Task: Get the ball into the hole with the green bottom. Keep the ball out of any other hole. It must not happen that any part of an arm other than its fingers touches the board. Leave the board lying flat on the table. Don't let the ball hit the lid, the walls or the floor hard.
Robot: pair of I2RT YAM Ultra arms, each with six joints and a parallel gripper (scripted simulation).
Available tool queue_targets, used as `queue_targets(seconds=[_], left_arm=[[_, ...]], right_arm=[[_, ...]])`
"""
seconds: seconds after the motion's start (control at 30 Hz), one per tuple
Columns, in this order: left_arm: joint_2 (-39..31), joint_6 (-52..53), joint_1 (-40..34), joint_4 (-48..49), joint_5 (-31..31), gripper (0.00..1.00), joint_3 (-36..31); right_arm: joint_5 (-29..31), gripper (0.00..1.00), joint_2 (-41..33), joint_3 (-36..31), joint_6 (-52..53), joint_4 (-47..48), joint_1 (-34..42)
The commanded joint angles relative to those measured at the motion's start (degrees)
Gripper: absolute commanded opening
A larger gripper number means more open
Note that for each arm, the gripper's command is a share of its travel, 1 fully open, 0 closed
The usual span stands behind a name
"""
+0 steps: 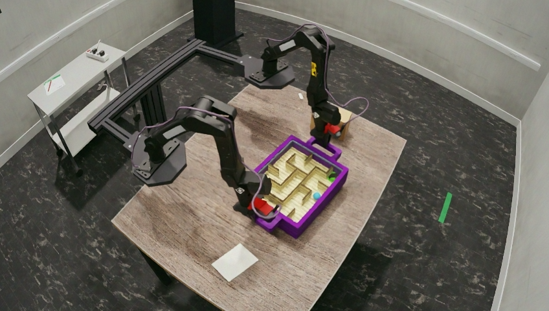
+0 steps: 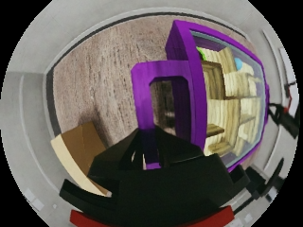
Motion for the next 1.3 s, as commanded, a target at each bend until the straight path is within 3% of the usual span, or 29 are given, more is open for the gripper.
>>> queue_targets(seconds=[0.0,0.03,0.1,0.3,0.43,0.53,0.63,0.67,0.7,0.87,0.93,1.1,1.17,1.27], left_arm=[[-3.0,2.1,0.9,5.5,0.7,0.00,-0.3],[-3.4,1.9,1.1,1.2,0.5,0.00,1.7],[1.0,2.6,1.8,5.5,2.3,0.00,1.7],[0.8,3.1,3.2,9.1,4.1,0.00,1.4],[-0.3,2.7,3.3,2.0,3.3,0.00,3.0],[-0.7,2.6,2.6,5.1,3.1,0.00,2.7],[-1.5,1.2,1.2,-2.6,0.6,0.00,4.3],[-1.6,0.9,0.7,2.9,-0.4,0.00,2.7],[-1.7,1.0,0.5,3.4,-0.9,0.00,1.1],[-3.5,0.6,-1.1,3.5,-3.8,0.00,-0.6],[-3.3,1.6,0.2,7.2,-2.0,0.00,-1.7],[-3.4,1.7,0.7,7.1,-1.6,0.00,-1.4],[1.1,2.5,1.5,10.4,1.6,0.00,-1.1],[-2.1,2.1,1.5,5.7,0.4,0.00,0.7]], right_arm=[[3.9,0.00,-3.0,-0.3,1.4,2.3,1.0],[2.7,0.00,-3.7,2.7,1.2,-1.6,0.9],[5.0,0.00,-4.2,2.4,2.0,-0.7,1.7],[7.7,0.00,-6.1,2.6,2.0,-2.3,2.9],[5.8,0.00,-5.8,3.7,0.8,-6.8,1.5],[6.2,0.00,-6.4,3.5,1.1,-4.5,1.5],[1.5,0.00,-5.6,4.5,-0.3,-4.9,0.1],[2.9,0.00,-5.9,2.9,-0.1,0.7,0.2],[2.3,0.00,-1.2,0.0,-0.1,1.8,0.0],[0.4,0.00,-1.5,-1.7,-0.4,7.2,-0.7],[3.4,0.00,-3.2,-1.8,1.3,6.9,1.0],[3.7,0.00,-3.7,-0.9,0.9,6.0,1.4],[6.3,0.00,-4.2,-3.1,1.4,4.2,2.1],[4.5,0.00,-4.5,1.3,0.5,0.4,0.7]])
